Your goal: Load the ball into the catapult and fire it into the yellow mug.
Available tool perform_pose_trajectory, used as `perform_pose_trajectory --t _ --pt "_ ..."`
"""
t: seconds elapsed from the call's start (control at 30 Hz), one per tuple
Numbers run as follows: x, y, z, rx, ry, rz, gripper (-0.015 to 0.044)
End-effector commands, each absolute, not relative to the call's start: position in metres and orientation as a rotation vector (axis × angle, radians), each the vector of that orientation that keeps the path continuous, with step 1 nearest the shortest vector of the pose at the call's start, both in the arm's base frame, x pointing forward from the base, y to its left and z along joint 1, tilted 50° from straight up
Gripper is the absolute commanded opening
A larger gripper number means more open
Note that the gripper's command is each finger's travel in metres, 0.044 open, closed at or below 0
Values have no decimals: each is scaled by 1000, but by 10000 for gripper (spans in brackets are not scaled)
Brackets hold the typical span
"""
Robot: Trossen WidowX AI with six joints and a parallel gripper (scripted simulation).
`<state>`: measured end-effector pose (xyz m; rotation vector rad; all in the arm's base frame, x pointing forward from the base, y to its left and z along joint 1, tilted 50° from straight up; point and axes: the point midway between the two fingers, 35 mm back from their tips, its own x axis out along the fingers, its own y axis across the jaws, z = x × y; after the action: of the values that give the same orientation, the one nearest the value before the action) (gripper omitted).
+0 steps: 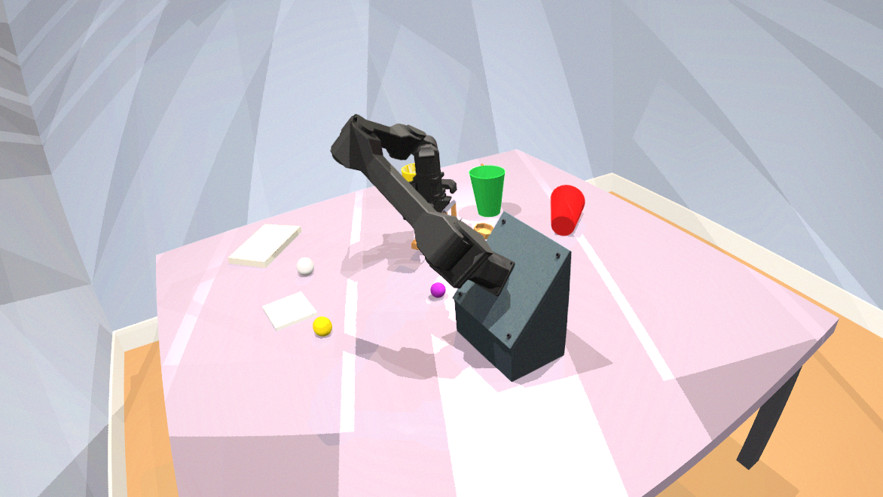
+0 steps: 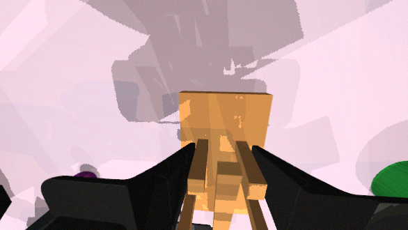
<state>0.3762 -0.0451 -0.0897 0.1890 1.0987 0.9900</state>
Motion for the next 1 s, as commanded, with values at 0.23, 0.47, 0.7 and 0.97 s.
perform_pose_trajectory --t 0.23,0.47,0.7,0.97 --pt "377 -38 -96 190 1098 991 0" --pt "377 -38 -96 190 1098 991 79" --pt "377 -38 -96 190 1098 991 263" --pt "376 -70 -71 187 1101 984 440"
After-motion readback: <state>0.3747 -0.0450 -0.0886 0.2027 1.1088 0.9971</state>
